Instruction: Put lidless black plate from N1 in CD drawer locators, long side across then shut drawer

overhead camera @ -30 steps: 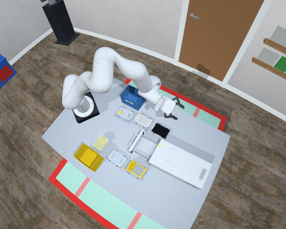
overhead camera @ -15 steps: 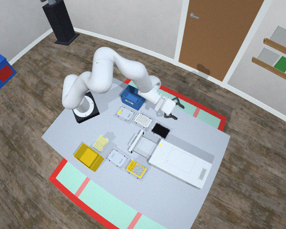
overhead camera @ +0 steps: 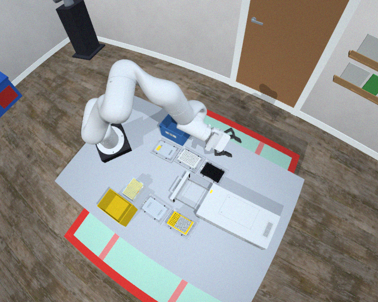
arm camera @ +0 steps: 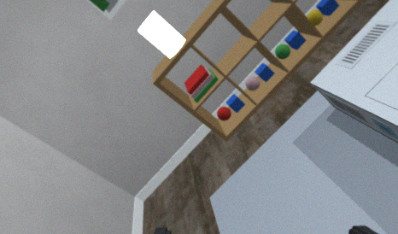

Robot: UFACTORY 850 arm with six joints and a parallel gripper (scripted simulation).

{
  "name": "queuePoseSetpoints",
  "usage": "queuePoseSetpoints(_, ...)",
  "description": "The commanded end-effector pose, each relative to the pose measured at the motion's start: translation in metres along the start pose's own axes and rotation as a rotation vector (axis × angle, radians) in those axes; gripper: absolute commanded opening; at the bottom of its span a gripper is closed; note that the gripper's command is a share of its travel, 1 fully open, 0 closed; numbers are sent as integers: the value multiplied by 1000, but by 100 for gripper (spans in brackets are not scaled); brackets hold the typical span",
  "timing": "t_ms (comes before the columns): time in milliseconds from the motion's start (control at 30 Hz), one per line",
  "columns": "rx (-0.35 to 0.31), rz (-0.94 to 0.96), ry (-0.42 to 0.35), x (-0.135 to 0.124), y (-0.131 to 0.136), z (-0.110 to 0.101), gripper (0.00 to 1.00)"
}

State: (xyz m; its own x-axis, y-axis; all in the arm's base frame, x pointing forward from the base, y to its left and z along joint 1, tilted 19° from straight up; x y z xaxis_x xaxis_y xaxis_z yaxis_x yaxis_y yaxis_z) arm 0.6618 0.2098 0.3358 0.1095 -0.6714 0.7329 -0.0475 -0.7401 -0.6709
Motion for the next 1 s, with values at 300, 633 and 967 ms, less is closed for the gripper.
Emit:
queuePoseSetpoints(300, -71, -60, -337, -5, 20, -36, 100)
queuePoseSetpoints(633, -120, -108, -462, -5, 33, -56, 100)
queuePoseSetpoints(967, -154, -141, -532, -5, 47, -78, 100)
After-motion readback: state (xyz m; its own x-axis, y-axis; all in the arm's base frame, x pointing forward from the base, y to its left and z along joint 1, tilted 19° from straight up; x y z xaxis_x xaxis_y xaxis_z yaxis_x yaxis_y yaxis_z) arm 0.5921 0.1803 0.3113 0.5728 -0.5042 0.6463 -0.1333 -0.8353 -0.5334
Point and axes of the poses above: the point where the finger pads meet when closed, its own z axis out along the fingers, its own y axis across the jaws, x = y × z, the point moved 3 cm from there along -z, back along the fingers, and after that the axes turned 4 degrees about z, right-handed, at the moved point
